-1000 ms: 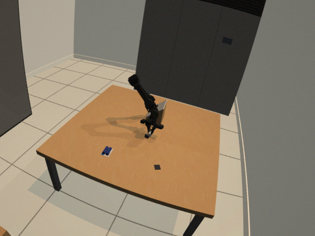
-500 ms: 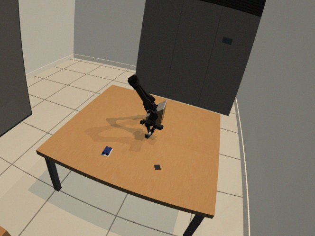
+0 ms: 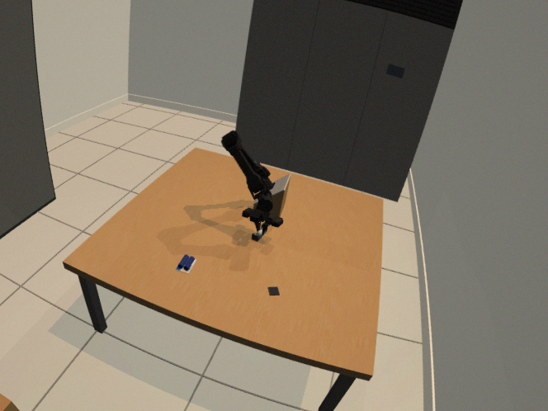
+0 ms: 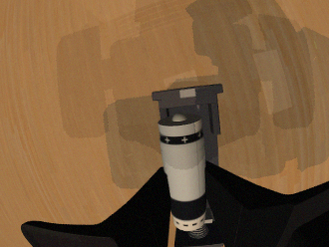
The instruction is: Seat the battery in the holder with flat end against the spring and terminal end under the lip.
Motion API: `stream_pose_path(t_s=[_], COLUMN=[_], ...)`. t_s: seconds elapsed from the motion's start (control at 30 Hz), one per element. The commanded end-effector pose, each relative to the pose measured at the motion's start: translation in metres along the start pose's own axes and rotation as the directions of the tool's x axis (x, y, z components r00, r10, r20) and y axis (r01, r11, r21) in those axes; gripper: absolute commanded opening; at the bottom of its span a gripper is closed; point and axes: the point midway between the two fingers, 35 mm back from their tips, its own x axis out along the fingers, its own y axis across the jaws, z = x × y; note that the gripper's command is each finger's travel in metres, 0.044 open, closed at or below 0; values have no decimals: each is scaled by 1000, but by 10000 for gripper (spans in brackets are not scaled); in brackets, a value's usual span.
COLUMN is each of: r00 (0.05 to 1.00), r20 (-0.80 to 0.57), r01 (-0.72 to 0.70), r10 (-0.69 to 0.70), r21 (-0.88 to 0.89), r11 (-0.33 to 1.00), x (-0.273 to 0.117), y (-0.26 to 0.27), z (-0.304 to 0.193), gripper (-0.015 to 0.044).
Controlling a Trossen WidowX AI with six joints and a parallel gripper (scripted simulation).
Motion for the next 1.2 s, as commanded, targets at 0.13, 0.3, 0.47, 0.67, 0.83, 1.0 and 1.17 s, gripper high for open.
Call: stream_pose_path(t_s=[0.13, 0.3, 0.47, 0.67, 0.83, 1.0, 1.17], r00=[997, 994, 989, 985, 985, 985, 986], r20=[-78, -113, -149, -172, -171, -170, -165], r01=[4, 1, -3, -13, -18, -19, -20], r10=[-4, 0, 5, 15, 20, 21, 22], r21=[2, 6, 10, 14, 15, 15, 16], r11=[1000, 1000, 1000, 1000, 1000, 1000, 1000], x=[4, 4, 4, 4, 5, 5, 6], y=[-4, -5, -6, -7, -7, -7, -7], z=[-5, -5, -4, -2, -1, 3, 9], gripper=[70, 70, 70, 70, 70, 70, 70])
